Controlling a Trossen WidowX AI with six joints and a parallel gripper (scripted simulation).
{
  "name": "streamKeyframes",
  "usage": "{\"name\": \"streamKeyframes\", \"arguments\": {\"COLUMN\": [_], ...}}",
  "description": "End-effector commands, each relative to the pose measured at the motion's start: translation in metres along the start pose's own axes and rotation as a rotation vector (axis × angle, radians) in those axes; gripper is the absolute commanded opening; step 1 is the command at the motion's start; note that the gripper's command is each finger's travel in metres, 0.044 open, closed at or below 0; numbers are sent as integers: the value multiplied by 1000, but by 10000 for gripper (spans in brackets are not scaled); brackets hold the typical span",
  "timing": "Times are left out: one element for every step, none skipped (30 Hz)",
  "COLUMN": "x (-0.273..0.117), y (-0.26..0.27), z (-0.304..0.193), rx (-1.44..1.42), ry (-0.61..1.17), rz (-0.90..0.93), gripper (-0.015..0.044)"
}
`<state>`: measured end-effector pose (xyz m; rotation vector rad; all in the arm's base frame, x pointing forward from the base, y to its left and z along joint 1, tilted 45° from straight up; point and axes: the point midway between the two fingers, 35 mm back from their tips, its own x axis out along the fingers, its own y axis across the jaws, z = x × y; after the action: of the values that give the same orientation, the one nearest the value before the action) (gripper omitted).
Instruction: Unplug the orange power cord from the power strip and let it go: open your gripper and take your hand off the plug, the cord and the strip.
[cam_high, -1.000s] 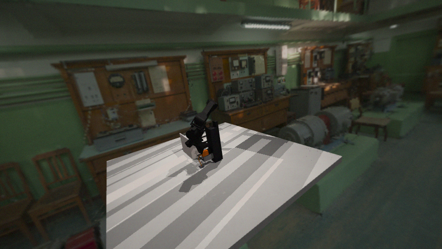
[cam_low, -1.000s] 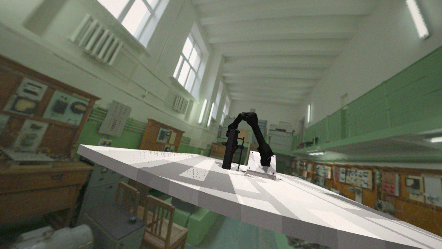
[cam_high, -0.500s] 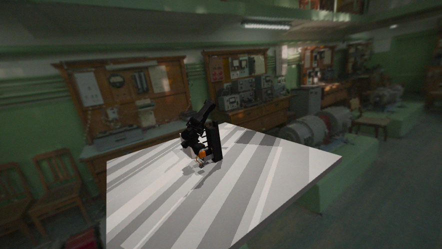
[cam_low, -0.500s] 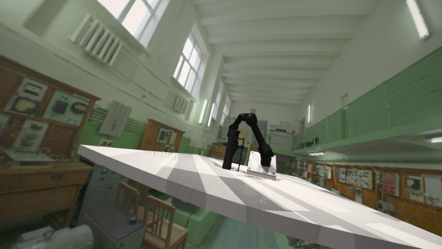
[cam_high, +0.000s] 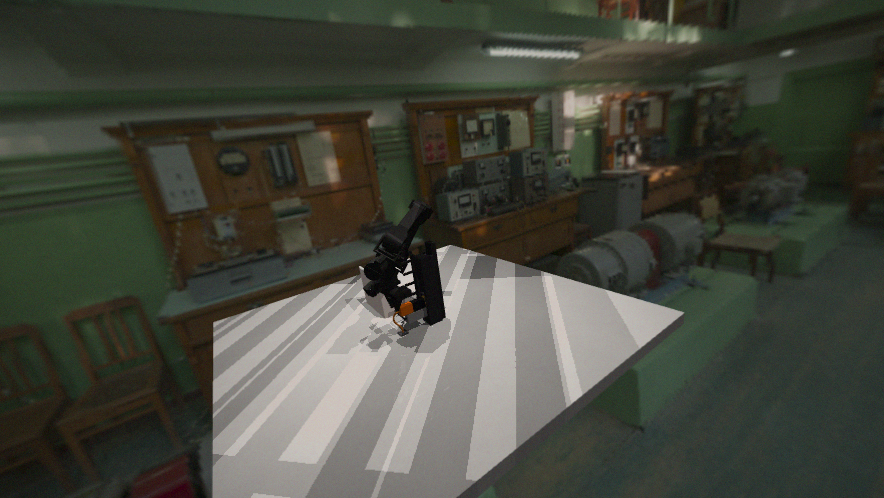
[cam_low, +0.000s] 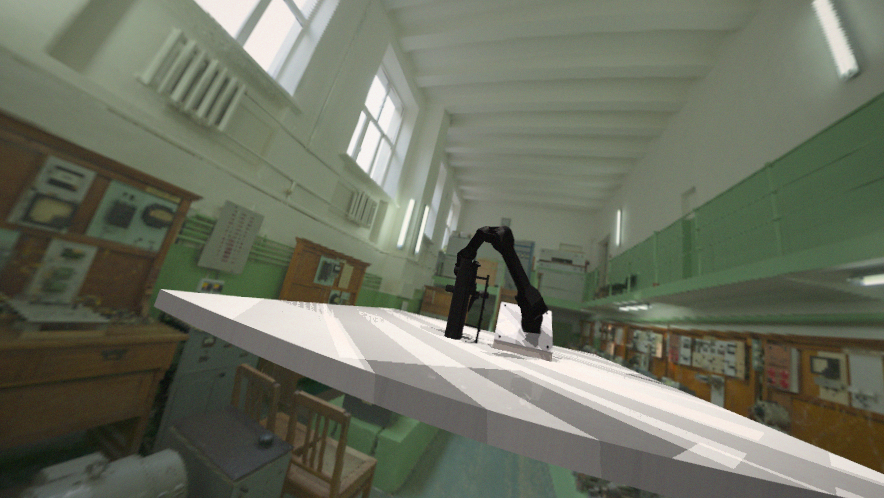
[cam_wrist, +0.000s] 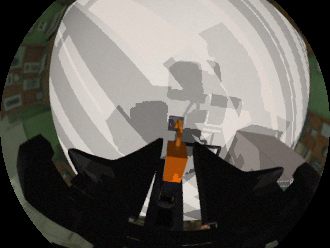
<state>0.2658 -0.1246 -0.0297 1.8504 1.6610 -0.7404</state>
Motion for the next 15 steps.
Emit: {"name": "streamKeyframes", "arguments": {"x": [-7, -9, -10, -10, -10, -10, -10, -10, -10, -10, -10, -10, -10, -10, -10], "y": [-1, -1, -1, -1, -1, -1, -1, -1, -1, -1, 0, 0, 0, 0, 0], "z": [0, 0, 0, 0, -1, -1, -2, -3, -4, -6, -7, -9, -10, -12, -14], "rx": [17, 21, 22, 22, 22, 22, 22, 22, 22, 22, 23, 23, 23, 23, 23], "ry": [-8, -12, -14, -14, -14, -14, -14, -14, -14, -13, -13, -13, -13, -13, -13], "rz": [15, 19, 20, 20, 20, 20, 20, 20, 20, 20, 20, 20, 20, 20, 20], "gripper": [160, 160, 160, 160, 160, 160, 160, 160, 160, 160, 160, 160, 160, 160, 160]}}
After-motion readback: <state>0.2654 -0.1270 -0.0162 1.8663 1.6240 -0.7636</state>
